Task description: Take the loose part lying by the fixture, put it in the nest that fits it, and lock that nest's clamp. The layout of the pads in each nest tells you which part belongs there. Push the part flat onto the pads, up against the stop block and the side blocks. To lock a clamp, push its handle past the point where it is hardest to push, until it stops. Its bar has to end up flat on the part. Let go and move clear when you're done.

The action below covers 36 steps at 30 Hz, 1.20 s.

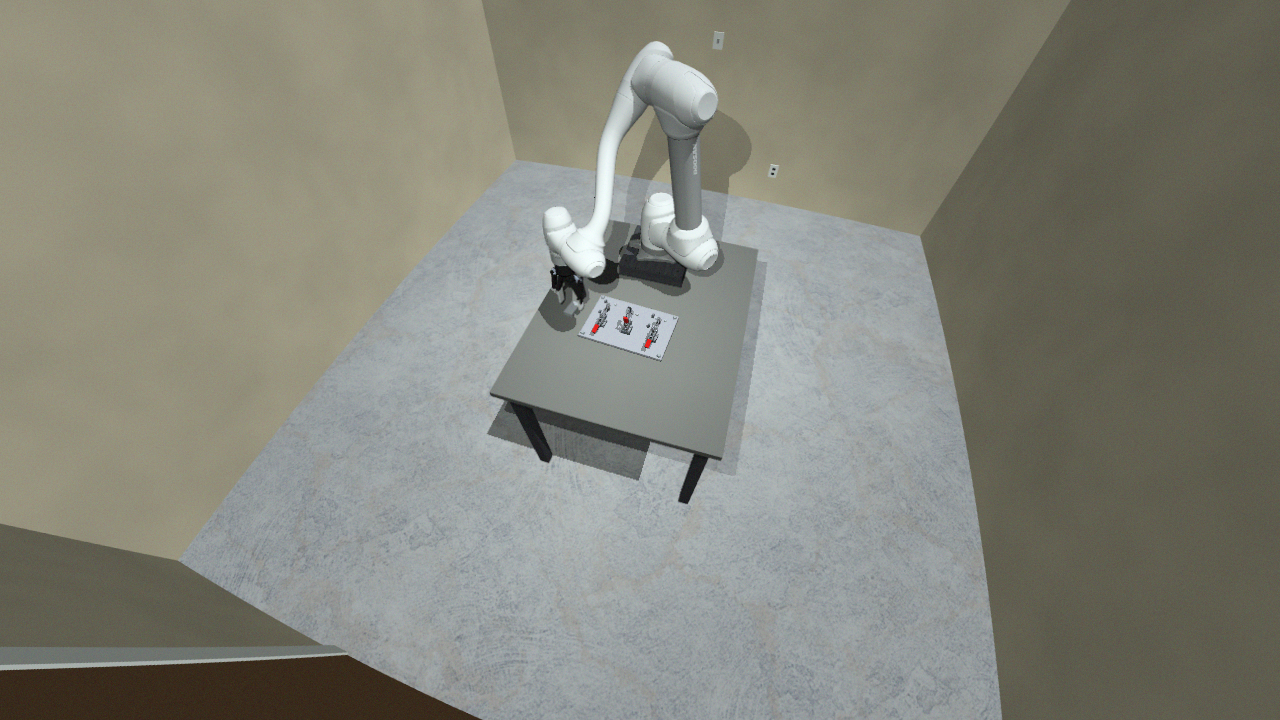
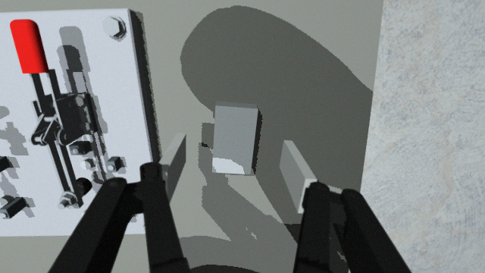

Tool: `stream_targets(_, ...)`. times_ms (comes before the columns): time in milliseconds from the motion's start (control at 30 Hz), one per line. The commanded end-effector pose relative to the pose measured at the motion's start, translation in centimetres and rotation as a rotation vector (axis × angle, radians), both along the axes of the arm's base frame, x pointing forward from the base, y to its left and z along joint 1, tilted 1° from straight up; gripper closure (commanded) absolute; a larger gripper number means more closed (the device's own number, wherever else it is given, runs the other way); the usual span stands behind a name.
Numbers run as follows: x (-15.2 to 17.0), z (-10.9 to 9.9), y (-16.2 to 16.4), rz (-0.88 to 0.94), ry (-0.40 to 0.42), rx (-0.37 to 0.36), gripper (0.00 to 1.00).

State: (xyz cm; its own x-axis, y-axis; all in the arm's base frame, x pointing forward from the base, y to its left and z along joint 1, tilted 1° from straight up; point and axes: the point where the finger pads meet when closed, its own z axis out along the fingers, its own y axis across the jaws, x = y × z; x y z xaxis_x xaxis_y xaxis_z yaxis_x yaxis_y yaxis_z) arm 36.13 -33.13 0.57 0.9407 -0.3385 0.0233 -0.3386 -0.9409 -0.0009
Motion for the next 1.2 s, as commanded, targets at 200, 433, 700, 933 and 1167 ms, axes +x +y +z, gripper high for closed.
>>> stream_targets(200, 0.0, 0.0, 0.0, 0.0, 0.0, 0.0, 0.38)
stream_targets(433, 0.0, -0.1, 0.0, 0.0, 0.0, 0.0, 0.38)
stream_targets(700, 0.0, -0.8, 0.0, 0.0, 0.0, 0.0, 0.38)
stream_targets(933, 0.1, -2.1, 0.0, 0.0, 0.0, 0.0, 0.38)
stream_targets(1167, 0.1, -2.7, 0.0, 0.0, 0.0, 0.0, 0.38)
